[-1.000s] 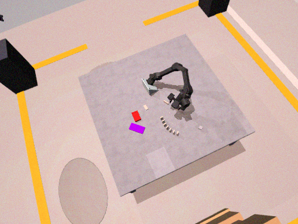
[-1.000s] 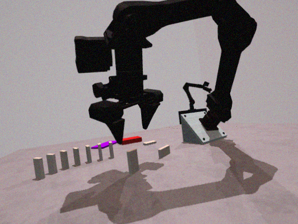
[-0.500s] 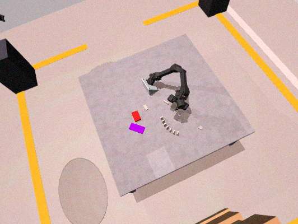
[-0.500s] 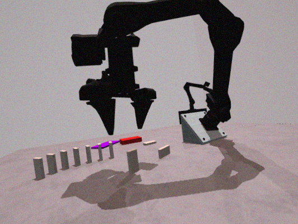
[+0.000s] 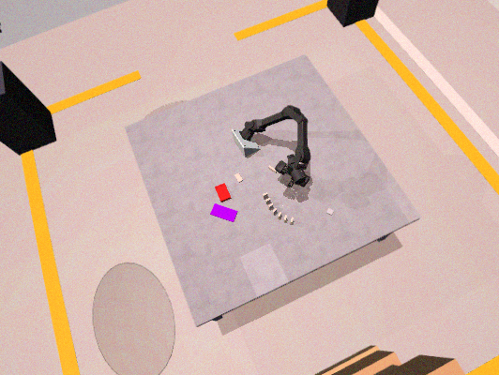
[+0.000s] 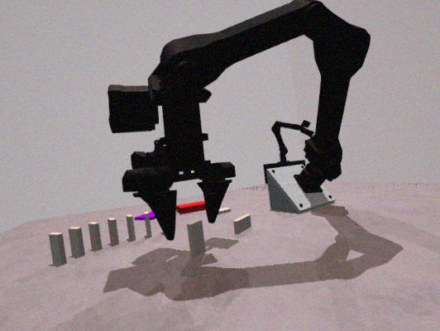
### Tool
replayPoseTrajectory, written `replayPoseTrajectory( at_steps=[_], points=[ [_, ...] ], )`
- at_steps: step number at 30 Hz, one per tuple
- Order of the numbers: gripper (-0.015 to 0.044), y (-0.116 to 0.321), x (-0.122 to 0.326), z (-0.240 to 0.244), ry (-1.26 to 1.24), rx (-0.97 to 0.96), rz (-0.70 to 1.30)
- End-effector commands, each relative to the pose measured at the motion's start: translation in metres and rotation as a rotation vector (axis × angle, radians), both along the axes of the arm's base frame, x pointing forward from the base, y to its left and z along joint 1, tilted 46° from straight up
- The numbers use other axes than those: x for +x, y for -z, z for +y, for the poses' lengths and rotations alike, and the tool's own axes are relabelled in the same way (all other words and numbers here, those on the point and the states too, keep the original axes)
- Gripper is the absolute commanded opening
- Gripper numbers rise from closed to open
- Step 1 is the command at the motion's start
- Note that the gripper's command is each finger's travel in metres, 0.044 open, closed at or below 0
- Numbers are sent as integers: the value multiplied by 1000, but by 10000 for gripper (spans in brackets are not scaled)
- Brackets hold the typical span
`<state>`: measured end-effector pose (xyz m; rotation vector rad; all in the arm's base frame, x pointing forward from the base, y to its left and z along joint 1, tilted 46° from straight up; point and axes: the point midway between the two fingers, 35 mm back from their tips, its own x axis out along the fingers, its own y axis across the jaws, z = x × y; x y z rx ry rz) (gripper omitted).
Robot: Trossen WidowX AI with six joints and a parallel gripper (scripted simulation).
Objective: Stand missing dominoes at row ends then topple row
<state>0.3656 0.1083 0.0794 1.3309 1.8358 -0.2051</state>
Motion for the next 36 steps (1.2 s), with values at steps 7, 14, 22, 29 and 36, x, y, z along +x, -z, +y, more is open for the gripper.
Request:
replayPoseTrajectory(
  at_steps=[7, 14, 22, 29, 36],
  points=[
    [361, 8, -5, 9, -3, 3, 14],
    [177, 8, -5, 9, -3, 3, 14],
    [107, 8, -5, 9, -3, 3, 14],
    [107, -8, 2, -9, 17, -1, 10],
    [107, -83, 7, -85, 101, -12, 1]
  ],
)
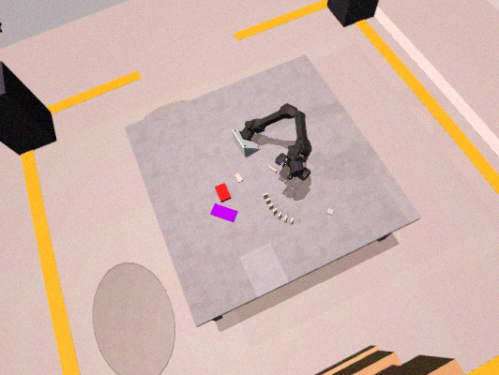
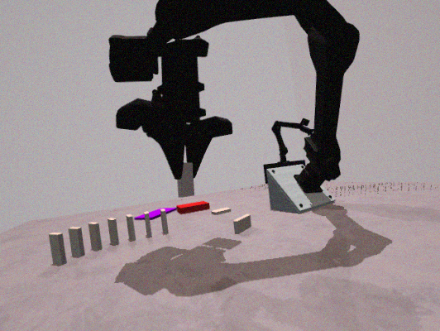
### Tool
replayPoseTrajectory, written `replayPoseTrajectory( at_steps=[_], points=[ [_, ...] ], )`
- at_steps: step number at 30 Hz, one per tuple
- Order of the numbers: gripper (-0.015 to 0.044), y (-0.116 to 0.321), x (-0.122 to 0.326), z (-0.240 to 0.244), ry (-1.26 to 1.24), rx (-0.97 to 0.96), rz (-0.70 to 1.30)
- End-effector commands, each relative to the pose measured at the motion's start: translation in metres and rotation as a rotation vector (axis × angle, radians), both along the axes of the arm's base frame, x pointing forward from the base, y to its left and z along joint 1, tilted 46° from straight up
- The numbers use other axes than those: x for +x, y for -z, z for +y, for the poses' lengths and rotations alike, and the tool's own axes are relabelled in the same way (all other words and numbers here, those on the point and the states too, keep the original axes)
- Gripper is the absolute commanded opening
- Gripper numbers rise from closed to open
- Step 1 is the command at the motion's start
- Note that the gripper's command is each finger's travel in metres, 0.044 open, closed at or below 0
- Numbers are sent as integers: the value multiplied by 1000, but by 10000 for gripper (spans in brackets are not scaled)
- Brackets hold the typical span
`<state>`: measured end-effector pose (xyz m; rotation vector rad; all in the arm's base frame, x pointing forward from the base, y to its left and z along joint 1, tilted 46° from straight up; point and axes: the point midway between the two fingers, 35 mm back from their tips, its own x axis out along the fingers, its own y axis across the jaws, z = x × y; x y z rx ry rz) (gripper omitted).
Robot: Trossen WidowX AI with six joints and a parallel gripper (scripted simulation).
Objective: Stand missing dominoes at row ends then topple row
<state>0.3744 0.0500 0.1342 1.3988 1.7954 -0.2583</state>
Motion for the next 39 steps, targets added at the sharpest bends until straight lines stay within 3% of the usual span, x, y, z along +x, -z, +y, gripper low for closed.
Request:
replayPoseTrajectory(
  at_steps=[1, 6, 22, 39],
  points=[
    [107, -30, -2, -29, 28, -7, -11],
    [107, -25, -1, -34, -5, -9, -42],
    [107, 86, -9, -148, -817, 43, -755],
    [107, 93, -9, -144, -825, 45, -761]
  ],
)
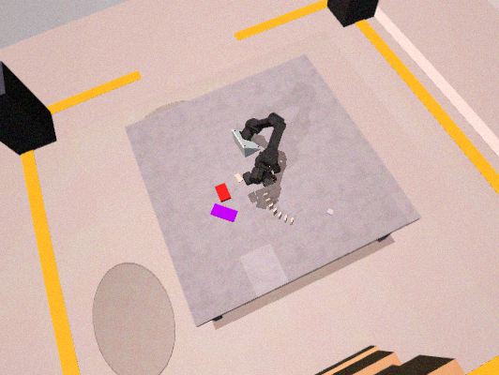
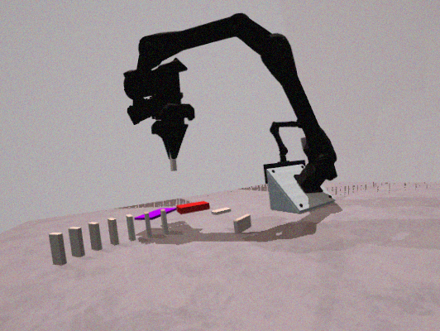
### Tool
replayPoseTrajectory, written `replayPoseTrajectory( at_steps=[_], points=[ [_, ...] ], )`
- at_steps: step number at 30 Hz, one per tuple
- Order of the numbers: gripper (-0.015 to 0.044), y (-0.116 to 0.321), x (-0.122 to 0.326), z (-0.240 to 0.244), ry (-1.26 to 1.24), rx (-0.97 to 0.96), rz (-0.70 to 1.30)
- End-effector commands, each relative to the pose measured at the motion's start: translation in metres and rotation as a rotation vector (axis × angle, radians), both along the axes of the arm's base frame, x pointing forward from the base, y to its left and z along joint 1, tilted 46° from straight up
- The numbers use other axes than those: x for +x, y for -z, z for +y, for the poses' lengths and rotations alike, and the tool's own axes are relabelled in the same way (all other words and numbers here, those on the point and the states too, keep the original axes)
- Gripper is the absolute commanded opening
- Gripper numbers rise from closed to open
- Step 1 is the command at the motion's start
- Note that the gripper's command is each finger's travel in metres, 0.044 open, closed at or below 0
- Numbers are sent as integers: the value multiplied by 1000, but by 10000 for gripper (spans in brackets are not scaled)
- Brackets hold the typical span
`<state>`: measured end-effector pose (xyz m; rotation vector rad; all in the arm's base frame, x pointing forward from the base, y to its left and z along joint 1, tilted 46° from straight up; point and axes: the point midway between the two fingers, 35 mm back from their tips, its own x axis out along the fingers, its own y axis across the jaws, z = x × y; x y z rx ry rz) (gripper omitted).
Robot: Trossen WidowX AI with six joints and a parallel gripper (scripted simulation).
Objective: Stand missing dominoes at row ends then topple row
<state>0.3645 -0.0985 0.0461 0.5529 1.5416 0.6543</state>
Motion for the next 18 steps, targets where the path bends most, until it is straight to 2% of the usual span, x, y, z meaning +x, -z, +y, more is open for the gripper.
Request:
replayPoseTrajectory(
  at_steps=[1, 18],
  points=[
    [107, 8, 1, 7, -11, 0, -3],
    [107, 64, -1, 61, -7, 10, 12]
  ],
)
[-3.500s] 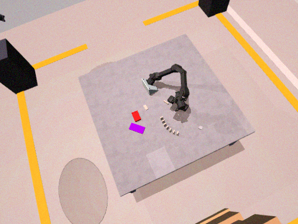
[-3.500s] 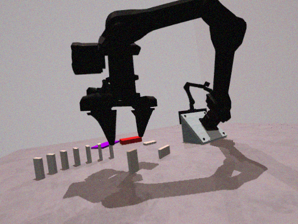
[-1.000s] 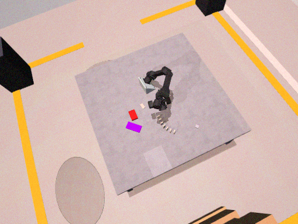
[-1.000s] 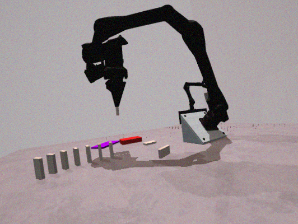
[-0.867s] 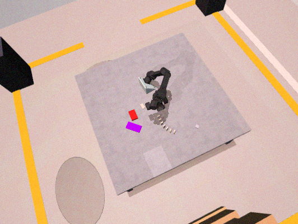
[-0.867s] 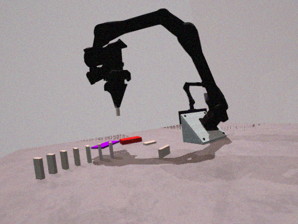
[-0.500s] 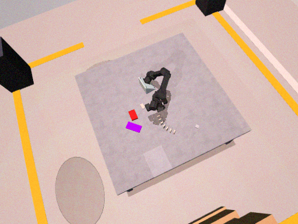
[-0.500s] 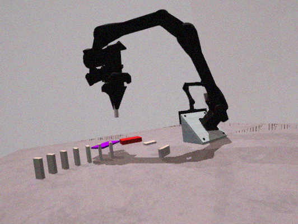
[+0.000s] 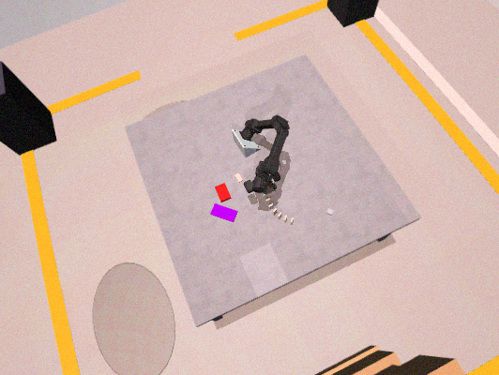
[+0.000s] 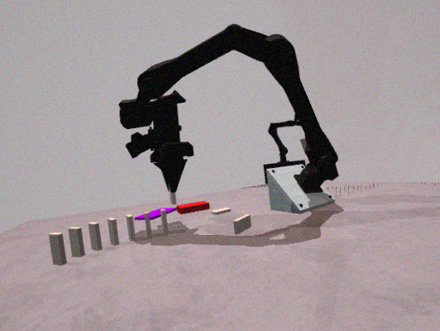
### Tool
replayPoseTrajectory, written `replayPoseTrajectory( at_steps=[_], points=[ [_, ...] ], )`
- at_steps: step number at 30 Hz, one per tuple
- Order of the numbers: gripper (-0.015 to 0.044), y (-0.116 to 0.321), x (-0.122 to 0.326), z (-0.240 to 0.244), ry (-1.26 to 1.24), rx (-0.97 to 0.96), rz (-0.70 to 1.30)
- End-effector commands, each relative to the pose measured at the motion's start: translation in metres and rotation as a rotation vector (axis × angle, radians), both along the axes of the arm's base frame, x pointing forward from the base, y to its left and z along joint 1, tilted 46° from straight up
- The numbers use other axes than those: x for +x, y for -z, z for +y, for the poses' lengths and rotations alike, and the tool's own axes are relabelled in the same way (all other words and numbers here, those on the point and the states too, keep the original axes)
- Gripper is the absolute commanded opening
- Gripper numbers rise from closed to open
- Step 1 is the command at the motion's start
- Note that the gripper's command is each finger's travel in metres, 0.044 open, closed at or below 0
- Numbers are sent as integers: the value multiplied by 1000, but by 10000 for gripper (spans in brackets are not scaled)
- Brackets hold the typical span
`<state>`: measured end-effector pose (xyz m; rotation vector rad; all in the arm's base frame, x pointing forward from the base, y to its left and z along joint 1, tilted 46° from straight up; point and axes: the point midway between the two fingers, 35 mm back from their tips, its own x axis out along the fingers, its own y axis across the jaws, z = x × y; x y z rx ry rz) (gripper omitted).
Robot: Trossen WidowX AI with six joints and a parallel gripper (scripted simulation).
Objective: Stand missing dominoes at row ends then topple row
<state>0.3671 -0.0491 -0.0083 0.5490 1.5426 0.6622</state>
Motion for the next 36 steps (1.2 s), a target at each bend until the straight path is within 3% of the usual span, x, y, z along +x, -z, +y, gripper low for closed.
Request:
replayPoseTrajectory(
  at_steps=[1, 10, 22, 34, 36],
  points=[
    [107, 12, -5, 15, 0, 8, 15],
    [107, 36, -14, 42, 0, 17, 24],
    [107, 36, -14, 42, 0, 17, 25],
    [422, 36, -14, 42, 0, 17, 25],
    [440, 36, -14, 42, 0, 17, 25]
  ],
)
